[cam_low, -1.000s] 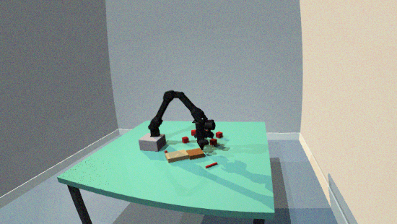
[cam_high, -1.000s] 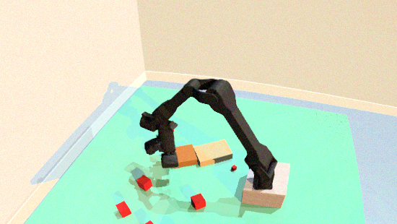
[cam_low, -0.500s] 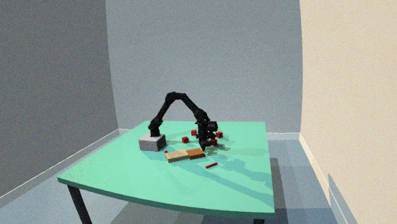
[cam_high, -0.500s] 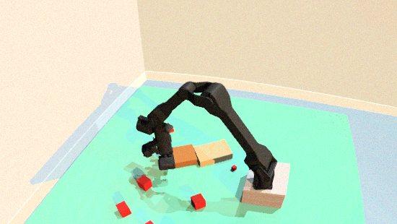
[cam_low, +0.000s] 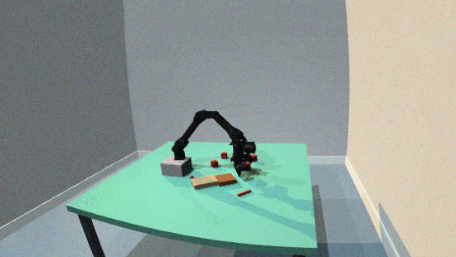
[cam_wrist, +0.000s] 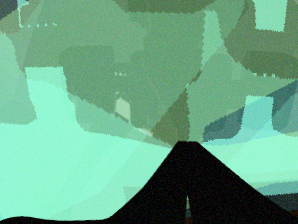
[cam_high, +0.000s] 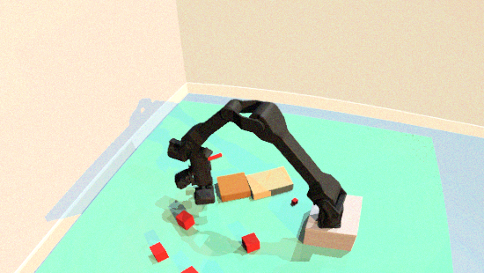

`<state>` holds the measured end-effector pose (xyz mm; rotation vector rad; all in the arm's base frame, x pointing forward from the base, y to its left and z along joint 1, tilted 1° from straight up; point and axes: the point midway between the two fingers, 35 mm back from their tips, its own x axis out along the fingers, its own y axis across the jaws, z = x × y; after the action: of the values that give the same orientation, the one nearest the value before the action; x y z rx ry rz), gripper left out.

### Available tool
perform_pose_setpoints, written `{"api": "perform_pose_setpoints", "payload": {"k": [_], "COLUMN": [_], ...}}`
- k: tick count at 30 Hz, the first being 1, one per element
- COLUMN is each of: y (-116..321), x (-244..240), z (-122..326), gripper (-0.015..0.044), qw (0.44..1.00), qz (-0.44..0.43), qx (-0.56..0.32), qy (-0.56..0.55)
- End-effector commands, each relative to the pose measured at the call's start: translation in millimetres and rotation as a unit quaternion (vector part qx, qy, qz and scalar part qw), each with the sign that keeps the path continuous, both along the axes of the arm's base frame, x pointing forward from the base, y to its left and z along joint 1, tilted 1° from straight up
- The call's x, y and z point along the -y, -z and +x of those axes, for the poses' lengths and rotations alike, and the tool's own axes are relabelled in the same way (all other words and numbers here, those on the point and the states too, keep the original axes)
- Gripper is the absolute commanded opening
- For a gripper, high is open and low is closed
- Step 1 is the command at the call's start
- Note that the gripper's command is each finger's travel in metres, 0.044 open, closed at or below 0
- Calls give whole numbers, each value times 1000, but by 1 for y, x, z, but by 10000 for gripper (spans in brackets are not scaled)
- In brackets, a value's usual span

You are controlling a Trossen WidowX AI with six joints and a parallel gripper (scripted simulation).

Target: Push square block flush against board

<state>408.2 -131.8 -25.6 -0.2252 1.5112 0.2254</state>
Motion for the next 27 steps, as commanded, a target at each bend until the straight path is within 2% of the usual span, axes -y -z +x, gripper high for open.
{"api": "perform_pose_setpoints", "payload": {"k": [1, 5, 9, 16, 27], "y": [-1, -3, -53, -56, -58], "x": [-2, -2, -2, -1, 33], "z": [8, 6, 3, 3, -30], "gripper": [0, 0, 0, 0, 0], "qw": [1000, 1000, 1000, 1000, 983], "qz": [-3, 0, -2, -2, 4], "qx": [2, 1, 2, 2, 0], "qy": [1, 0, 1, 4, 181]}}
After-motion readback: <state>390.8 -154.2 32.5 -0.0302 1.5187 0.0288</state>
